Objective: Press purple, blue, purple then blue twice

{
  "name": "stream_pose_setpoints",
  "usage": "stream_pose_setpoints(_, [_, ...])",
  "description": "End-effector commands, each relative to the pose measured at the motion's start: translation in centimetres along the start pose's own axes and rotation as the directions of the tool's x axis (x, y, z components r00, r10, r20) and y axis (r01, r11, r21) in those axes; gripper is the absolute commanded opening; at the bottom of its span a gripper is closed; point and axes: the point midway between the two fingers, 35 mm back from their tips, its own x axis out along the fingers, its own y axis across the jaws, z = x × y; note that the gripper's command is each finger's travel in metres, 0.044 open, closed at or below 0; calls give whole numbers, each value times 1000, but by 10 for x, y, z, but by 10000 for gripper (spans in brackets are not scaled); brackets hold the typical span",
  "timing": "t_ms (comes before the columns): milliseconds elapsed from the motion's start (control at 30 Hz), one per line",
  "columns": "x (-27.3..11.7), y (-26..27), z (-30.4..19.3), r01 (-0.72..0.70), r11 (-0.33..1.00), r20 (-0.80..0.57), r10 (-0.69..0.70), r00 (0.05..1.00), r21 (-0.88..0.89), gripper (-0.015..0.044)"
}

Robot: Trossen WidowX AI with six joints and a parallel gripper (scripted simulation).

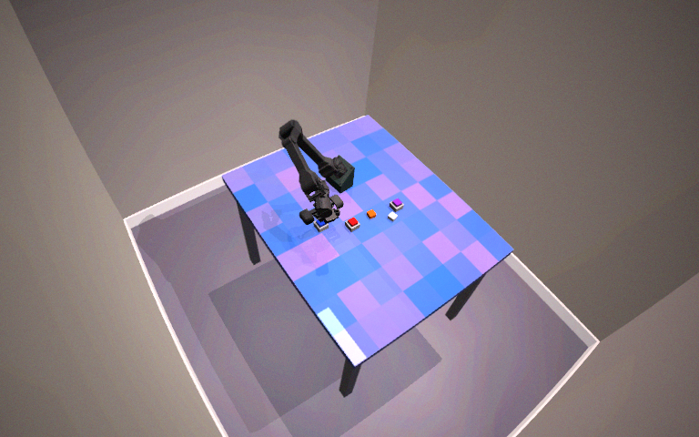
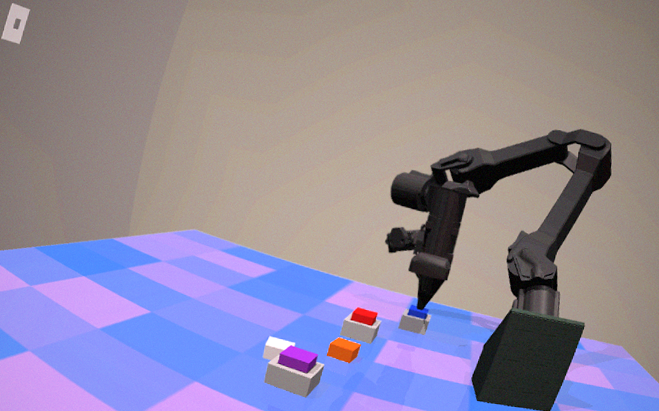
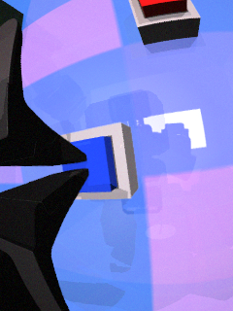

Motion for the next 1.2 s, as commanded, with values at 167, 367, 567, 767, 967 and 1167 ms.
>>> stream_pose_setpoints(167, [-27,-1,1,2,1000,5,-2,1000,1,20])
stream_pose_setpoints(367, [-21,0,1,2,1000,5,-2,1000,2,20])
stream_pose_setpoints(567, [-12,0,1,1,1000,5,-1,1000,2,20])
stream_pose_setpoints(767, [-2,-1,1,2,1000,5,-2,1000,2,20])
stream_pose_setpoints(967, [6,-1,1,4,1000,6,-4,1000,2,20])
stream_pose_setpoints(1167, [7,-1,1,4,1000,6,-4,1000,1,20])
